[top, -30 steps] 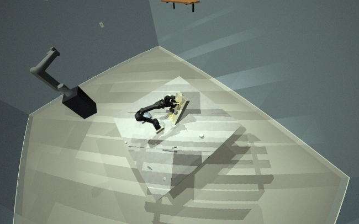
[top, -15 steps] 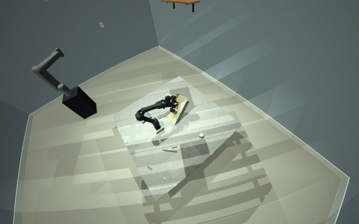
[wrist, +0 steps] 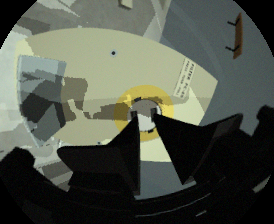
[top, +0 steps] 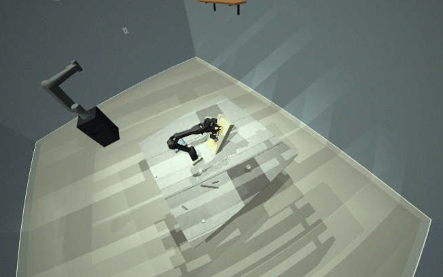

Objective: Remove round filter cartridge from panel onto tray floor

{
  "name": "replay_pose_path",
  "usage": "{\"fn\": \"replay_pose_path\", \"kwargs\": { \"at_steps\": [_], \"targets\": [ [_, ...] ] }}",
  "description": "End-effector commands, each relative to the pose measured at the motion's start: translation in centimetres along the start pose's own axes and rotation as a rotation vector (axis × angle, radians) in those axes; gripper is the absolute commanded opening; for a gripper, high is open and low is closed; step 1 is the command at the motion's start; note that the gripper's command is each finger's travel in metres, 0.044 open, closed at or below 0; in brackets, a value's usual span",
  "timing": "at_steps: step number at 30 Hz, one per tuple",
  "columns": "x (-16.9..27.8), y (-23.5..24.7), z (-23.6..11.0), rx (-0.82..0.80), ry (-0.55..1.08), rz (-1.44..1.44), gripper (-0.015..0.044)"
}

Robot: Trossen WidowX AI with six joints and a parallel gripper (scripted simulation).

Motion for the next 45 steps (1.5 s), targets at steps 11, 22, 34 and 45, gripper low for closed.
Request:
{"fn": "replay_pose_path", "kwargs": {
  "at_steps": [11,22,34,45],
  "targets": [
    [0.0,0.0,0.3,0.001,0.005,0.005,0.0097],
    [0.0,0.0,0.6,0.002,0.005,0.005,0.0097],
    [0.0,0.0,1.3,0.002,0.005,0.005,0.0097],
    [0.1,0.0,1.7,0.002,0.005,0.005,0.0097]
  ]
}}
Point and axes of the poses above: the point midway between the two fingers, 35 mm back from their tips, its own z axis out along the fingers, its own y axis across the jaws, x = y × z, the point moved 5 cm from there along -z, back along the fingers, and after that the axes turned 5 degrees about z, right-handed, at the moved point
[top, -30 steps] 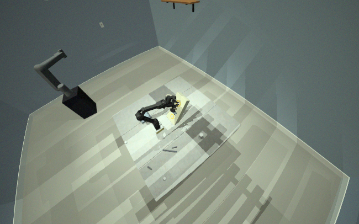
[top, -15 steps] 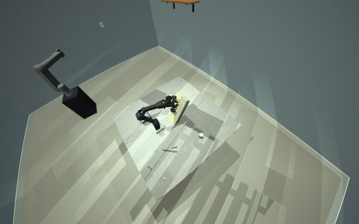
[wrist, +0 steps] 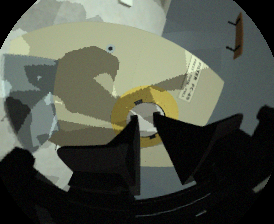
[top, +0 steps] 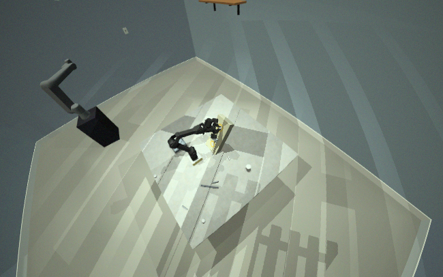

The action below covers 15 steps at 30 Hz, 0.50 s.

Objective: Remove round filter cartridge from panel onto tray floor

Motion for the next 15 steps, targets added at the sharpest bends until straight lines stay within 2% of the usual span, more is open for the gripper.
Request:
{"fn": "replay_pose_path", "kwargs": {
  "at_steps": [1,9,15],
  "targets": [
    [0.06,-0.03,0.37,0.001,0.004,0.006,0.0097],
    [0.06,-0.03,0.58,0.001,0.004,0.006,0.0097],
    [0.00,0.00,0.22,0.000,0.000,0.000,0.0057]
  ]
}}
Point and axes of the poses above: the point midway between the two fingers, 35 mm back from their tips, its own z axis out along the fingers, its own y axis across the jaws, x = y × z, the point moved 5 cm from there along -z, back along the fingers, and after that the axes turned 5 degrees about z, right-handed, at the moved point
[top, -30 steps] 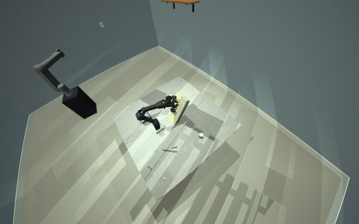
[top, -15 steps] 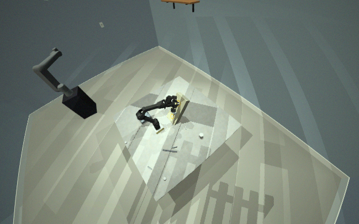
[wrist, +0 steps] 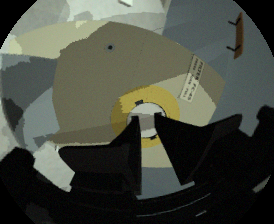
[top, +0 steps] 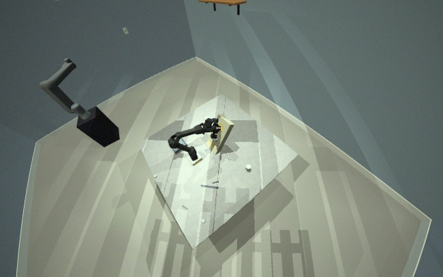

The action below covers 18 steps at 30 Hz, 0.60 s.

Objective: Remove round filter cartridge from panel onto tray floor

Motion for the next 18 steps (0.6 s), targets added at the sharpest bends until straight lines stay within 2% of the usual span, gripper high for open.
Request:
{"fn": "replay_pose_path", "kwargs": {
  "at_steps": [1,5,9,18],
  "targets": [
    [-0.01,-0.05,-0.01,0.003,0.000,-0.001,0.0050],
    [-0.01,-0.05,-0.01,0.003,0.000,-0.001,0.0000],
    [0.01,-0.06,0.12,0.003,0.001,0.039,0.0000],
    [0.05,-0.08,0.35,0.004,0.002,0.338,0.0000]
  ]
}}
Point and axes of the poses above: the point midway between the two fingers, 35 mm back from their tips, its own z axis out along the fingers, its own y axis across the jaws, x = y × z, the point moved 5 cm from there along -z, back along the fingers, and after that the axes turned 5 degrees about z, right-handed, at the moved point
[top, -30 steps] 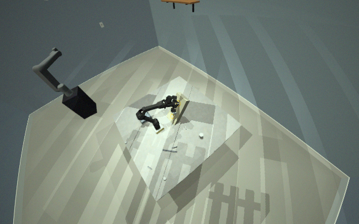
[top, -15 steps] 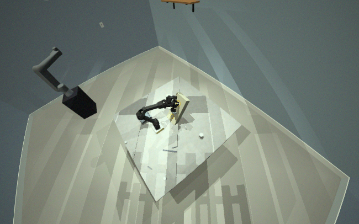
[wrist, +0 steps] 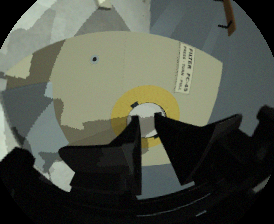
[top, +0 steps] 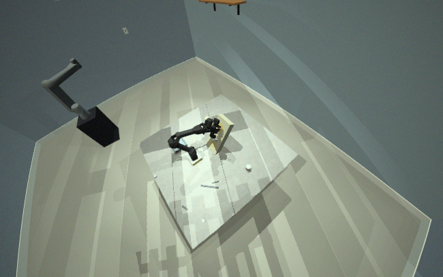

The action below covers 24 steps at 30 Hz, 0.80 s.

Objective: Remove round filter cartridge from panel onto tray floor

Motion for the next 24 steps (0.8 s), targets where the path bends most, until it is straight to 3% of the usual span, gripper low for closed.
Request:
{"fn": "replay_pose_path", "kwargs": {
  "at_steps": [1,24],
  "targets": [
    [0.05,-0.08,0.35,0.004,0.001,0.161,0.0000],
    [0.05,-0.09,0.41,0.004,0.000,0.962,0.0000]
  ]
}}
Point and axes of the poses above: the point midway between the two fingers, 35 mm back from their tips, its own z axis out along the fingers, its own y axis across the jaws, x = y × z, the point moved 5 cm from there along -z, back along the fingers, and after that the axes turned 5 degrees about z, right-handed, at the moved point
